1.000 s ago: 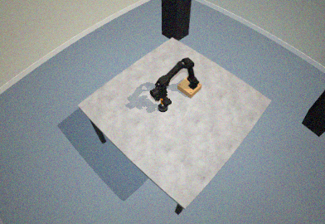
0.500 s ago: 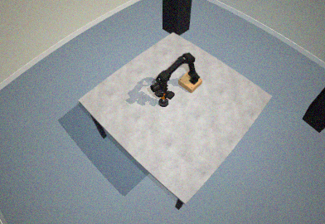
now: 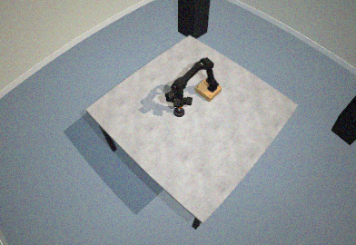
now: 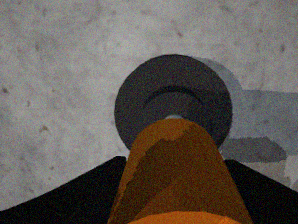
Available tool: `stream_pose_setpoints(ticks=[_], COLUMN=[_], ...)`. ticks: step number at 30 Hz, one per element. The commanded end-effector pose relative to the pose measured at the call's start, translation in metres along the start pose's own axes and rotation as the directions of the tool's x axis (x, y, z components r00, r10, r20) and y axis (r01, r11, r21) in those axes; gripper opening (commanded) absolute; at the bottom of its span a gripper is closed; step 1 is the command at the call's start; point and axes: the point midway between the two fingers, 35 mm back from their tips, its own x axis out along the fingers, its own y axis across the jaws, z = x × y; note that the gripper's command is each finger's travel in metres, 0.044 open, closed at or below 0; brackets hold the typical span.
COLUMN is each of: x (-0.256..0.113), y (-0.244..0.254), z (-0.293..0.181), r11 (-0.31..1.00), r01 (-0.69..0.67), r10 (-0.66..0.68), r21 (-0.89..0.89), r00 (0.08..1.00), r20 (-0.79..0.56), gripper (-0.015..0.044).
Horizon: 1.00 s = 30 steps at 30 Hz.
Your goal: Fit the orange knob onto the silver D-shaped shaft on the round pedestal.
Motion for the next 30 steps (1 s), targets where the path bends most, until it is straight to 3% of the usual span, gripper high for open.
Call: stream_pose_setpoints(ticks=[1, 16, 30], x=[-0.004, 0.022, 0.022], y=[0.0, -0.002, -0.001], z=[0.0, 0.002, 0.003], r11=[0.995, 0.99, 0.991], r01=[0.008, 0.008, 0.008], r10=[-0.007, -0.007, -0.007], r21=[-0.102, -0.141, -0.136], r00=[1.0, 1.0, 1.0], r20=[0.013, 0.013, 0.013], gripper=[0.0, 0.0, 0.0])
